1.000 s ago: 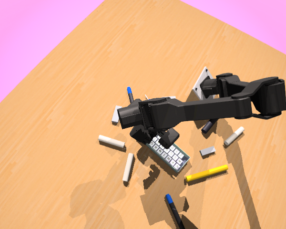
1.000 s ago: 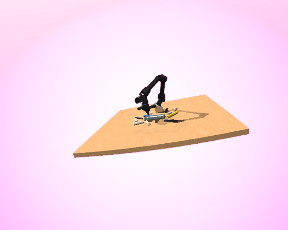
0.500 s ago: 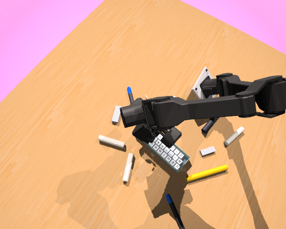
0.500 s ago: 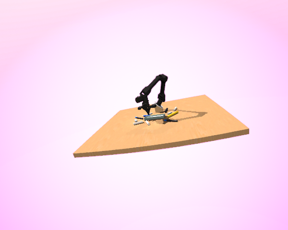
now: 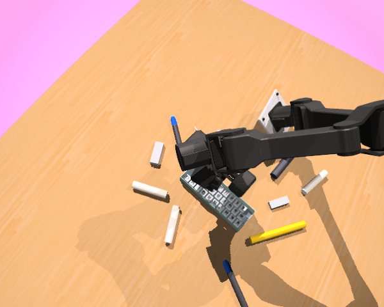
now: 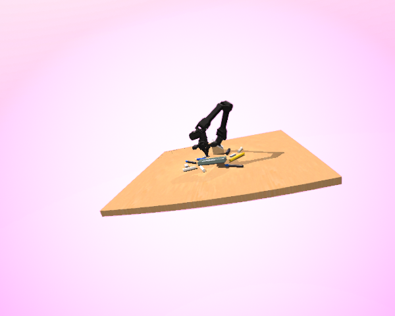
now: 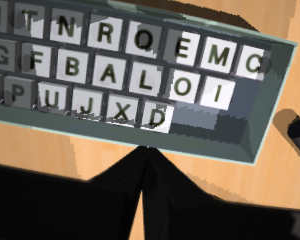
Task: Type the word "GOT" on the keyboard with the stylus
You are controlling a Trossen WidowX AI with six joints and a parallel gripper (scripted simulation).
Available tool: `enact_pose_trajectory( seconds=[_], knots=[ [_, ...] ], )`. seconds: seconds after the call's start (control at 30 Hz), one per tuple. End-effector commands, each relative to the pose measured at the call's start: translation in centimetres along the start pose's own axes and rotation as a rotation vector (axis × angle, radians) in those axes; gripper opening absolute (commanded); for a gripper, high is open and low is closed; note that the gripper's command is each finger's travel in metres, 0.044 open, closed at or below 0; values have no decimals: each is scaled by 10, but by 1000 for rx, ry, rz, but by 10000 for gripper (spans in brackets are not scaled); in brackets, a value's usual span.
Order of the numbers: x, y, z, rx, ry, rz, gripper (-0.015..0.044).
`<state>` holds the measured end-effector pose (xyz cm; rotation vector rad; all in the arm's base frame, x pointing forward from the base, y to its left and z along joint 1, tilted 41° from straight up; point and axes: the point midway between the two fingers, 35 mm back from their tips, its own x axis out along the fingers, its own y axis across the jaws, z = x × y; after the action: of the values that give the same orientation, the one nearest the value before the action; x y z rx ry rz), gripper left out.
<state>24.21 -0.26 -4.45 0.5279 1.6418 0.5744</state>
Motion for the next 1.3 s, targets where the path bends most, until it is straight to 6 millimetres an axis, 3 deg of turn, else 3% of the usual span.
enact_pose_trajectory(
  seconds=[0.0,0.13,0.2,0.7,0.77,0.9,1.27],
  knots=[
    [0,11,0,5,-2,1,0],
    [0,71,1,5,-2,5,0],
    [0,81,-1,4,-1,8,0],
    [0,81,-1,4,-1,8,0],
    [-10,81,1,6,-3,5,0],
    [-57,80,0,5,-1,5,0],
    [-53,80,0,11,-2,9,0]
  ],
)
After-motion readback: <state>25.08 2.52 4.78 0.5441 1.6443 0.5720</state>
